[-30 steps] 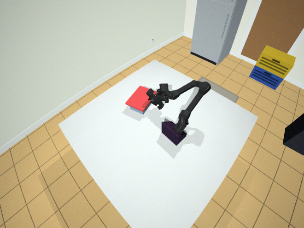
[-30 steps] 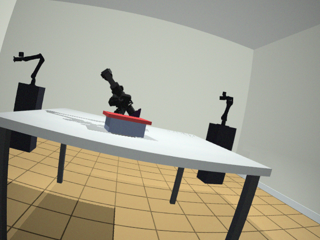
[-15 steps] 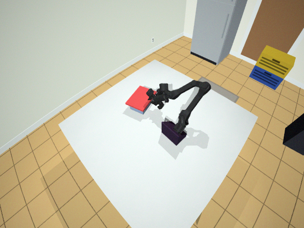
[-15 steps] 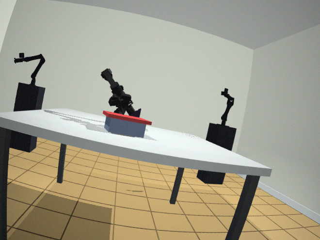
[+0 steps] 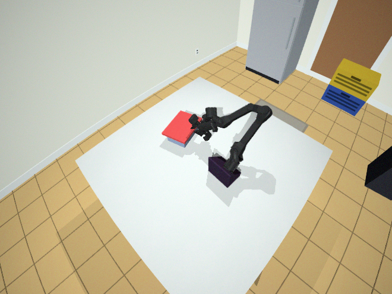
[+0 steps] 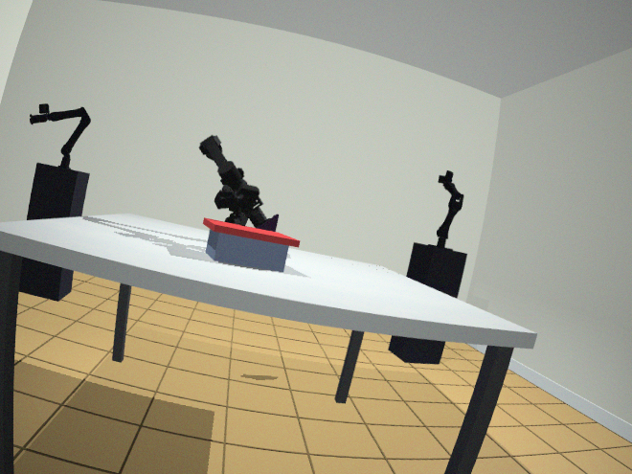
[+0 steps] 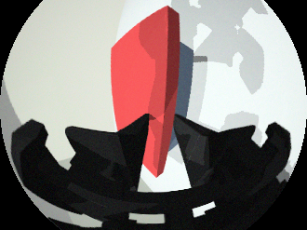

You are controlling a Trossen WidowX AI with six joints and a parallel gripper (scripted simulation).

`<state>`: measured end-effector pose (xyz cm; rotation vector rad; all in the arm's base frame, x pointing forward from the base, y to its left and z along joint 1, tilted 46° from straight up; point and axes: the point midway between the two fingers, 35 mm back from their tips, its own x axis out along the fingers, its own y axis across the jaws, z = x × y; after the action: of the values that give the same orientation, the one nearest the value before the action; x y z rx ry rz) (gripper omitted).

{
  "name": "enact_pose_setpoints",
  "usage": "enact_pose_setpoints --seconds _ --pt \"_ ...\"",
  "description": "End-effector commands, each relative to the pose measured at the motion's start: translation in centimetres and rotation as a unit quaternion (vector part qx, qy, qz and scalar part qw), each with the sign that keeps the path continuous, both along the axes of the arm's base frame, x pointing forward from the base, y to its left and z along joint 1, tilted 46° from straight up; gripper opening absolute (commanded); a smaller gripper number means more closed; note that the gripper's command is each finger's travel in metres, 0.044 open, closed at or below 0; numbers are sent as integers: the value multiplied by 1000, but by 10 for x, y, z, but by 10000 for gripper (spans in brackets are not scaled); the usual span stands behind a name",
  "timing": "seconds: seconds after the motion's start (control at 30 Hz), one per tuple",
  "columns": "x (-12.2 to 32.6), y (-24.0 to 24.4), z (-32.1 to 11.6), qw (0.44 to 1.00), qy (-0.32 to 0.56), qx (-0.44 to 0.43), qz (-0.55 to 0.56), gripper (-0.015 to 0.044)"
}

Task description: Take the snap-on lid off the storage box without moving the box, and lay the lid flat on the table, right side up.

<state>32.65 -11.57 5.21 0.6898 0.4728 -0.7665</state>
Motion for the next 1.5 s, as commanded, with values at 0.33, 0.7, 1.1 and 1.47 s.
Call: enact_pose_setpoints --seconds 0.33,0.7,1.1,1.47 --pt "1 5 4 1000 -4 2 2 0" --pt "1 6 6 1000 -4 2 2 0" --pt "1 8 7 1000 -4 2 2 0" --pt "1 10 9 1000 -4 2 2 0"
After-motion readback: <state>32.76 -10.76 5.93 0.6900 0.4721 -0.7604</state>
